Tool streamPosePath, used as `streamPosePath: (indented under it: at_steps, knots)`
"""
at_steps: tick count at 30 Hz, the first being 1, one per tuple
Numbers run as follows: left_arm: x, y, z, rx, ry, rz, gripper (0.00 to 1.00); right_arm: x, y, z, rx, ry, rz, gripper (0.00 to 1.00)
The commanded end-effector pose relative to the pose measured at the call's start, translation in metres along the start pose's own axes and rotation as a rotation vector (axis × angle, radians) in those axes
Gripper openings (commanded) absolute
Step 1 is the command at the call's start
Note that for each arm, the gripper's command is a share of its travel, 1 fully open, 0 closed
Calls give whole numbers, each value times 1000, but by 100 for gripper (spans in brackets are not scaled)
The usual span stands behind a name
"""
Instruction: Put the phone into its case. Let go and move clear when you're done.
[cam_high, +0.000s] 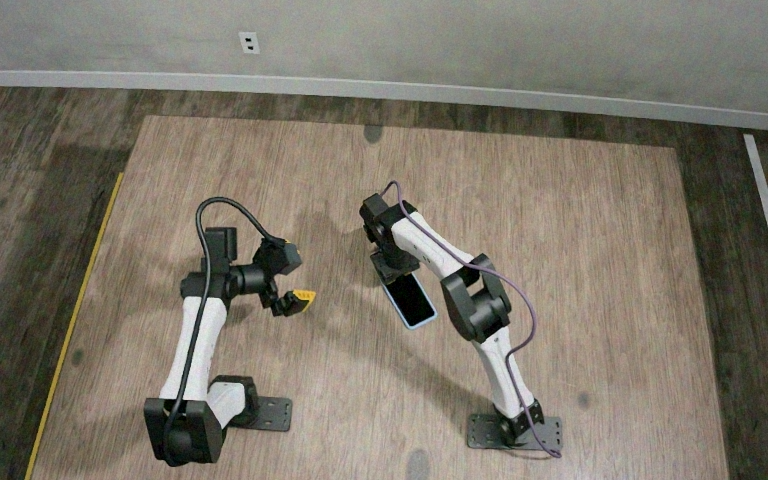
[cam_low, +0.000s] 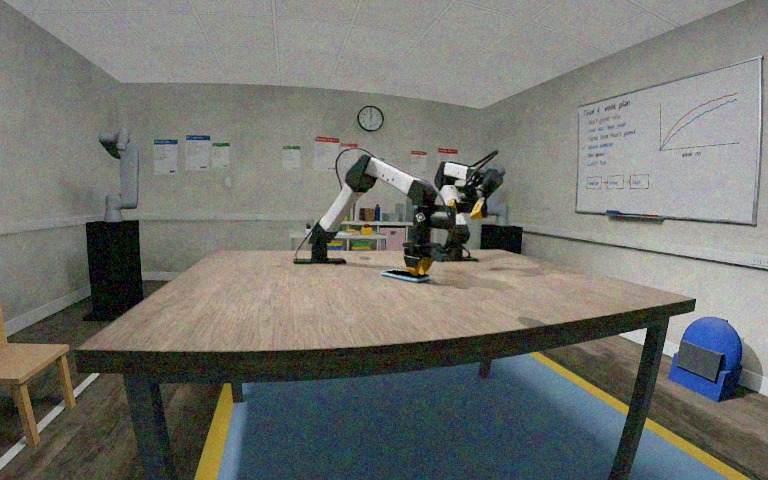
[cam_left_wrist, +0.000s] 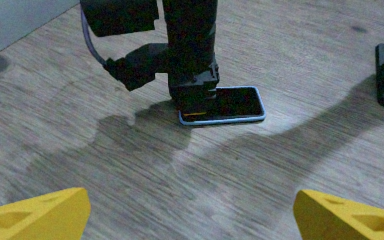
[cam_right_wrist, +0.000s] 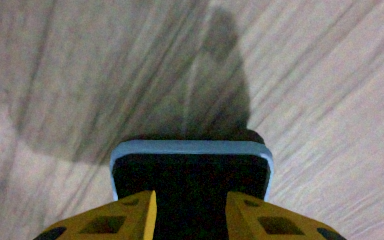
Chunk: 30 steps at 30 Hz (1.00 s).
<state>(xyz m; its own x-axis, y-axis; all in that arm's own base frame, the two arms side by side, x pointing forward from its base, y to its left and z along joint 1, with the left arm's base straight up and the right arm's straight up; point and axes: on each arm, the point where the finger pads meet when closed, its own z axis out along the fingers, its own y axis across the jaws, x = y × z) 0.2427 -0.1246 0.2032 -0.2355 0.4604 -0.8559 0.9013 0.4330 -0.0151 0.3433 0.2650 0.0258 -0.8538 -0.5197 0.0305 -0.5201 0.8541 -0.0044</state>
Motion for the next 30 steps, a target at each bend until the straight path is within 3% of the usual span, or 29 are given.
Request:
streamPosePath:
  at_steps: [1, 18, 19, 30]
  knots:
    - [-11, 3, -5, -6, -19, 22, 100, -12, 0, -24, -15, -81, 3, 36]
    - [-11, 3, -5, -6, -19, 22, 100, -5, 0, -10, -13, -67, 8, 36]
    - [-11, 3, -5, -6, -19, 22, 100, -2, 0, 3, -10, -40, 8, 36]
    - [-11, 3, -5, -6, -19, 22, 100, 1, 0, 18, -8, -37, 7, 36]
